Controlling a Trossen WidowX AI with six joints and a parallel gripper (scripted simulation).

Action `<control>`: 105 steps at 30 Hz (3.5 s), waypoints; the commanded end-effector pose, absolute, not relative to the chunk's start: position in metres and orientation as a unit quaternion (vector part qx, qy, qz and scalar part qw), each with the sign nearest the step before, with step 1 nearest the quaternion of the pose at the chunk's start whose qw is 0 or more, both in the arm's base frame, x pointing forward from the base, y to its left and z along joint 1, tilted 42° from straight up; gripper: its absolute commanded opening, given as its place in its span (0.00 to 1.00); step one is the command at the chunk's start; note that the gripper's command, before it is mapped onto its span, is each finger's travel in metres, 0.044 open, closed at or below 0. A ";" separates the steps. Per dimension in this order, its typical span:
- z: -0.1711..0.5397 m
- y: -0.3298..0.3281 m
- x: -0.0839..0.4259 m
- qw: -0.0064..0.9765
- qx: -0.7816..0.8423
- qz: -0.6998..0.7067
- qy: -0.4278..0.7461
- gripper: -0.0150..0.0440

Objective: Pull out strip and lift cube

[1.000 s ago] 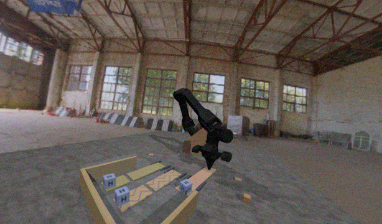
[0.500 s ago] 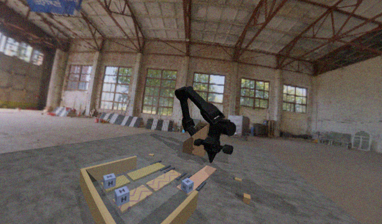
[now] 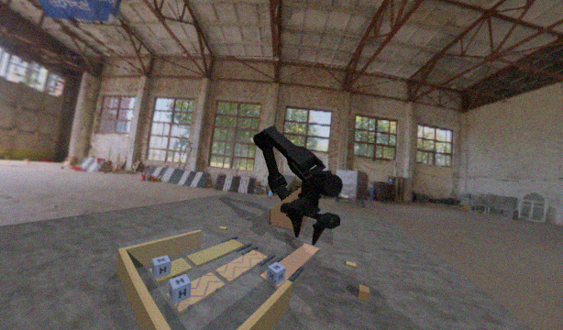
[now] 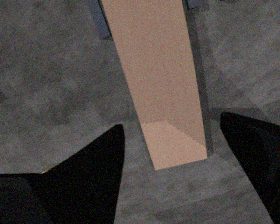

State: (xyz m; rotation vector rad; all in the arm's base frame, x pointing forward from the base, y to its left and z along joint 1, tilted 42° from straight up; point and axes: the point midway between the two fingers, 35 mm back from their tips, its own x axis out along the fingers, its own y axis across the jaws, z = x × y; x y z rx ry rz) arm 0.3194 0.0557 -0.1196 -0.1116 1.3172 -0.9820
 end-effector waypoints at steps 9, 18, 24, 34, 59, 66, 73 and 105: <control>-0.104 0.044 0.364 0.680 -0.052 -0.438 0.585 1.00; -0.092 0.035 0.399 0.681 -0.052 -0.439 0.585 1.00; -0.085 0.028 0.423 0.681 -0.052 -0.439 0.584 1.00; -0.076 0.018 0.458 0.681 -0.052 -0.439 0.583 1.00; -0.103 -0.007 0.458 0.682 -0.052 -0.439 0.583 0.68; -0.112 -0.015 0.457 0.681 -0.052 -0.440 0.583 0.68; -0.114 -0.019 0.457 0.681 -0.049 -0.441 0.582 0.63; -0.085 0.003 0.417 0.683 -0.050 -0.437 0.583 0.25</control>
